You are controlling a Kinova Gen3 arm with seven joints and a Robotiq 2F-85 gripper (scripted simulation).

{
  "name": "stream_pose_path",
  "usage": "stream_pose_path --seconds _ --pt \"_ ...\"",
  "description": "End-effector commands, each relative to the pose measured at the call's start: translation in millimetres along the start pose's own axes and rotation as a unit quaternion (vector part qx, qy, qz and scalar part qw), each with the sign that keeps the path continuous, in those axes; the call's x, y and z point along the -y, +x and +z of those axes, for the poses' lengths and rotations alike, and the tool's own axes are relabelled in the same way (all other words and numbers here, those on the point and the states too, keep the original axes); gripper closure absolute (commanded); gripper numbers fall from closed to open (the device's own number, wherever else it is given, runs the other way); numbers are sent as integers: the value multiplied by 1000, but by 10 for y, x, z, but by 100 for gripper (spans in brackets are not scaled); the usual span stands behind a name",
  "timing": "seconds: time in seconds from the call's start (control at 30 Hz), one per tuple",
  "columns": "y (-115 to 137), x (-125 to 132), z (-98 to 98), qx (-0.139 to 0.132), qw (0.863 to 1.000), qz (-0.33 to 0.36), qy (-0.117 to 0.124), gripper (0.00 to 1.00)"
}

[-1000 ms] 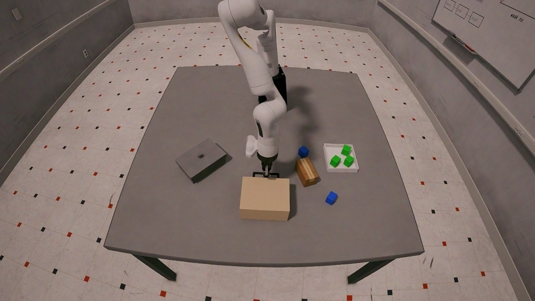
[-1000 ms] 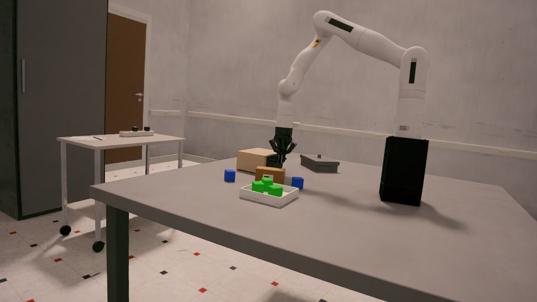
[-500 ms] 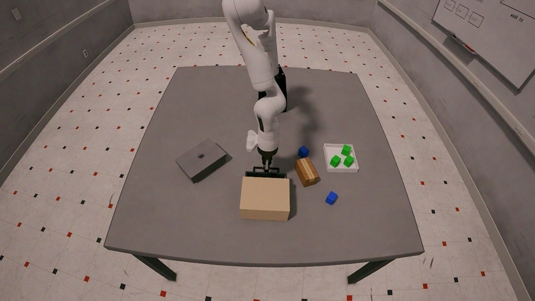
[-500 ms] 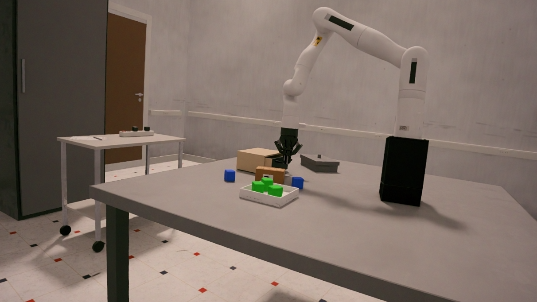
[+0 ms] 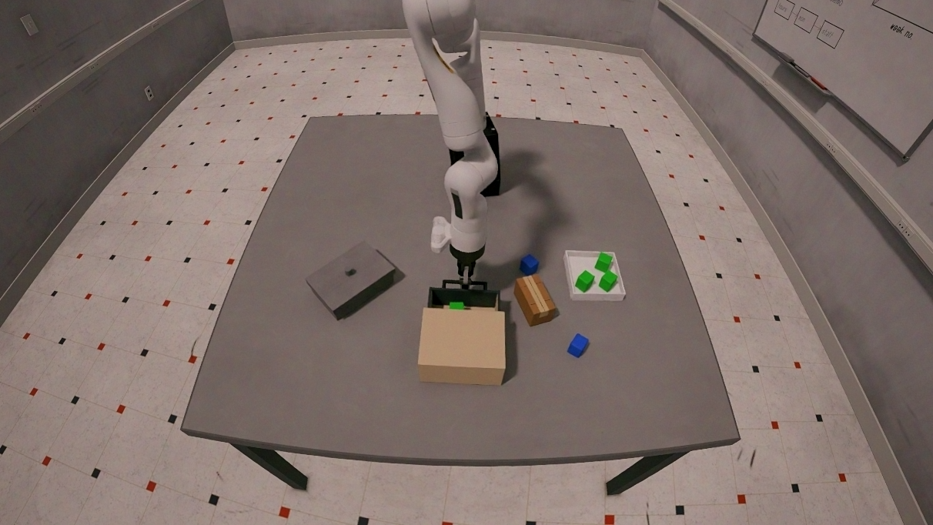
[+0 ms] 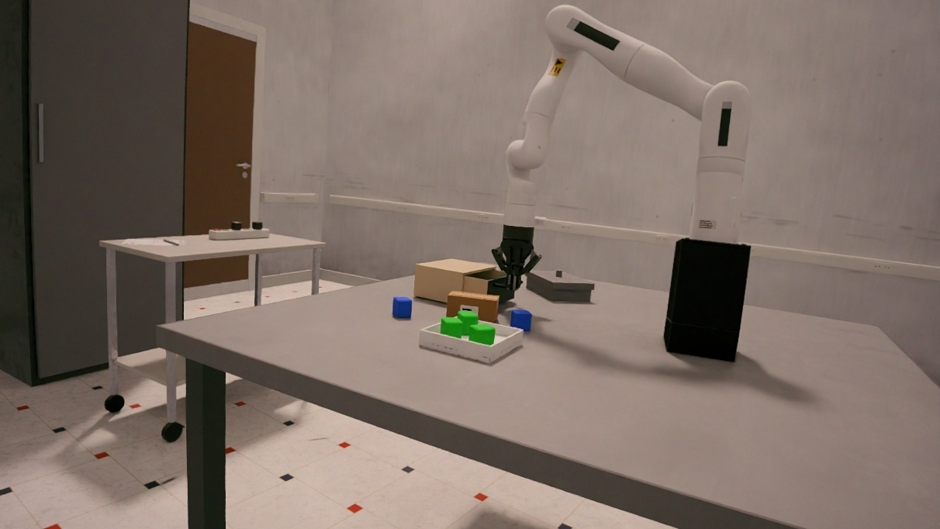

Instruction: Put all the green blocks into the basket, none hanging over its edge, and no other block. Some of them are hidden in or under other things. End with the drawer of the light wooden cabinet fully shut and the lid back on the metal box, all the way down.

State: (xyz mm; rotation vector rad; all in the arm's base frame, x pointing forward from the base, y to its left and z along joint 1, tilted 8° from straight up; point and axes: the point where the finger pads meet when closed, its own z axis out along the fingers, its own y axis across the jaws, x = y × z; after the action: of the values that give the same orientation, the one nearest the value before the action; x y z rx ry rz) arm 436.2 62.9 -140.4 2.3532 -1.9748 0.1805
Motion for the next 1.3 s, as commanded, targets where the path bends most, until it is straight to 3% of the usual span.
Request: stream_pose_path --seconds 0.0,1.27 --pt "-1 -30 -5 0 1000 0 2 90" --pt "-1 -152 -2 0 1000 0 2 90"
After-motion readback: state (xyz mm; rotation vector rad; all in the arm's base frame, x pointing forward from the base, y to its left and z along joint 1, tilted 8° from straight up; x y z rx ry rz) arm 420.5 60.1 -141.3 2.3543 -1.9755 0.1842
